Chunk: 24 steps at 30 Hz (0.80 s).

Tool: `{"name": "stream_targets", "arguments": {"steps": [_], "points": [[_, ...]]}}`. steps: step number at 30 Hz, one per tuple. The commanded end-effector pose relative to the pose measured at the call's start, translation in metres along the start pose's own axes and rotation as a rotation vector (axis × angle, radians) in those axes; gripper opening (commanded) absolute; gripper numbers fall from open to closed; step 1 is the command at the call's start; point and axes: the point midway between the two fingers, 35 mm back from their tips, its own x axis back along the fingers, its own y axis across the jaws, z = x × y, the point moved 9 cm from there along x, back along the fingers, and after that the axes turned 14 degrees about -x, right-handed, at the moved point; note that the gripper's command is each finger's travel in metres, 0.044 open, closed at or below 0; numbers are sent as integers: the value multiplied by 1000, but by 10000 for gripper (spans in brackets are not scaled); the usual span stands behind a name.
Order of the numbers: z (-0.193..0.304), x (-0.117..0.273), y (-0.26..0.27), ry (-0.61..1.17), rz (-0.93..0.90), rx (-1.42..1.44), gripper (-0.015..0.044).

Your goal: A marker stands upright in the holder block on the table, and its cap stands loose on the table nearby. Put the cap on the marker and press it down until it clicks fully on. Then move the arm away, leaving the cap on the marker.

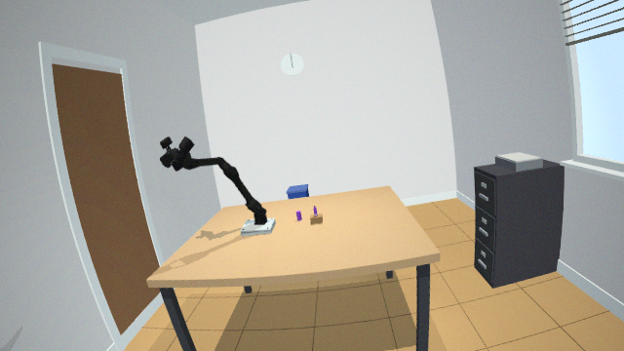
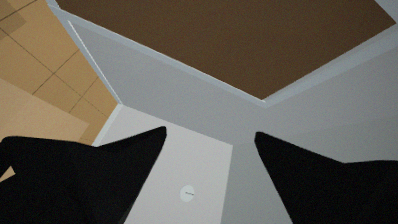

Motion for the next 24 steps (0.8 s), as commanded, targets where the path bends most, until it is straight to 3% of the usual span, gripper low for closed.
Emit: {"name": "stream_targets", "arguments": {"steps": [1, 6, 15, 24], "points": [[-1, 2, 0, -7, 3, 0, 374], [-10, 61, 1, -199, 65, -3, 245], [0, 185, 8, -631, 168, -21, 245], [46, 301, 28, -1089, 215, -26, 245]]}}
